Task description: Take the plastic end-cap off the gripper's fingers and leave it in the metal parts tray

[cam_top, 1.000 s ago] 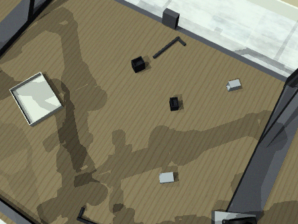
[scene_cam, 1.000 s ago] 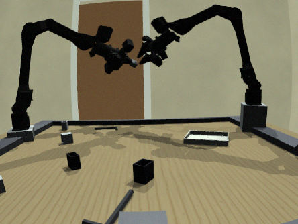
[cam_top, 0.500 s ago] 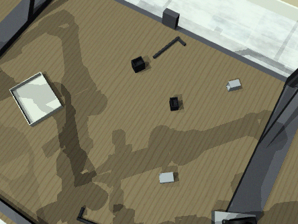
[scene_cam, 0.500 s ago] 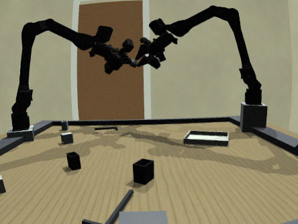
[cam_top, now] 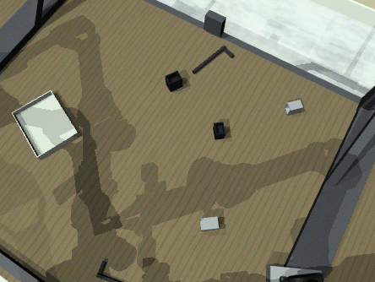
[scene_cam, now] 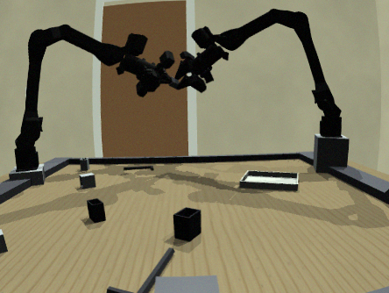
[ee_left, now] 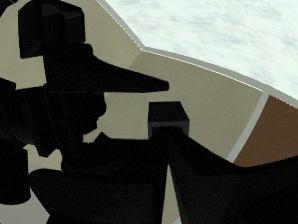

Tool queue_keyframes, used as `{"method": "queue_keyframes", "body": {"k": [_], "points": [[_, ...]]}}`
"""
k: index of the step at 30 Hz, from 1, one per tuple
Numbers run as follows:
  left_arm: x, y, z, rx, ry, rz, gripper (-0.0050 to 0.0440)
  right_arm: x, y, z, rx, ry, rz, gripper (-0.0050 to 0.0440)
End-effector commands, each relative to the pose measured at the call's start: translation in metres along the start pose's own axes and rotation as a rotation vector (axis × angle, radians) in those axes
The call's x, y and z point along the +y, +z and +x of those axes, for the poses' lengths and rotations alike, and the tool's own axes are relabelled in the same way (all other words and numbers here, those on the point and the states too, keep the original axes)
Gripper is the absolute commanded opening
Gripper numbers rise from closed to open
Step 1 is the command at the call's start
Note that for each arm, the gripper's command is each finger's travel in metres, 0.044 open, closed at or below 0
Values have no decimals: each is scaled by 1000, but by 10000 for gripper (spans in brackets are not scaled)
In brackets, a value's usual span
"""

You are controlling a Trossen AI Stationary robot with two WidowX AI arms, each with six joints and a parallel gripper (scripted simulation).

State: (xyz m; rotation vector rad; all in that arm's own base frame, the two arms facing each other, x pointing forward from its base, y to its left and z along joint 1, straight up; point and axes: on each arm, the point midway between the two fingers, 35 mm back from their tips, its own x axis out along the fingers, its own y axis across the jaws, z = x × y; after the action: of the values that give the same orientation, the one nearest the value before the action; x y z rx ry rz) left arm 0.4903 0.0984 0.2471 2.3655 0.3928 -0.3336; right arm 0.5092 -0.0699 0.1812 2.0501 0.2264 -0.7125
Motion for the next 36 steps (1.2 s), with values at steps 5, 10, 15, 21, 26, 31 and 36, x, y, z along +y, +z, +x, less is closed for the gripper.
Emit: {"method": "queue_keyframes", "body": {"k": [5,10,15,21,26,31,36], "points": [[8,-10,-6,24,17,-3,0,15,-8,-2,19,41,-1,215],[8,-10,-6,24,17,-3,0,15,-8,-2,19,41,-1,0],[8,-10,-6,24,17,-3,0,15,-8,-2,19,41,-1,0],[8,-10,-6,24,17,-3,0,15,-8,-2,19,41,-1,0],[8,-10,-11,24,17,-3,0,15,-8,-2,19,41,-1,0],[8,-10,-17,24,17,-3,0,15,-8,-2,19,41,-1,0],[8,-10,-19,25,17,-3,0,15,-8,-2,19,41,-1,0]]}}
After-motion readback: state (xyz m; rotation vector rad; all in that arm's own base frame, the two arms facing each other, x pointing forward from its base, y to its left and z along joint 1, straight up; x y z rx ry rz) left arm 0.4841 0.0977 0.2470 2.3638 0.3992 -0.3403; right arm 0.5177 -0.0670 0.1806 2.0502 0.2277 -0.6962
